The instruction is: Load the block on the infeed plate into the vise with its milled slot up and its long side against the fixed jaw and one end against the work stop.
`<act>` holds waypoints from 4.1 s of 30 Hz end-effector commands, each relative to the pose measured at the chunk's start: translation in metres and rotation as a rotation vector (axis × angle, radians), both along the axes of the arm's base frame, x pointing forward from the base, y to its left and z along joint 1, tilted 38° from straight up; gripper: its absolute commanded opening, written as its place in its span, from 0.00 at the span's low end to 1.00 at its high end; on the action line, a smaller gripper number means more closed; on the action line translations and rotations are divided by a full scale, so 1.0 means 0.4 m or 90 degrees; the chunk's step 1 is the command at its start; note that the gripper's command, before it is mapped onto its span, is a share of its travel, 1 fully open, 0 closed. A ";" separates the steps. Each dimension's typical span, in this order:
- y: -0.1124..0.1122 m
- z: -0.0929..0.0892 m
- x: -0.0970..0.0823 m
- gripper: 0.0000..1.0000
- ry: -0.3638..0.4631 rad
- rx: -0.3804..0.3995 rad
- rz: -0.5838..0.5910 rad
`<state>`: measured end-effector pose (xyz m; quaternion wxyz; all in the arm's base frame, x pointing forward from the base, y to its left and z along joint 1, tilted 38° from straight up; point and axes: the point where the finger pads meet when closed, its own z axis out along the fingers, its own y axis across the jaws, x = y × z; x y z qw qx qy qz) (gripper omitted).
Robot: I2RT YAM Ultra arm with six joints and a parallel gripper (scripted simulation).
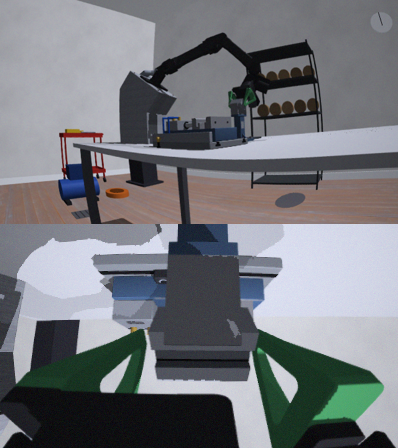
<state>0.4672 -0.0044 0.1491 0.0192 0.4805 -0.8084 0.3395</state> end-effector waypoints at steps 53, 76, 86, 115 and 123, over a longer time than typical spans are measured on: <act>0.018 0.026 0.013 0.00 -0.020 0.002 0.005; 0.018 0.026 0.013 0.00 -0.019 0.002 0.005; 0.018 0.027 0.013 0.00 -0.020 0.002 0.005; 0.011 0.029 -0.022 0.00 -0.007 -0.001 0.003; 0.010 0.036 -0.030 0.00 -0.006 -0.002 0.003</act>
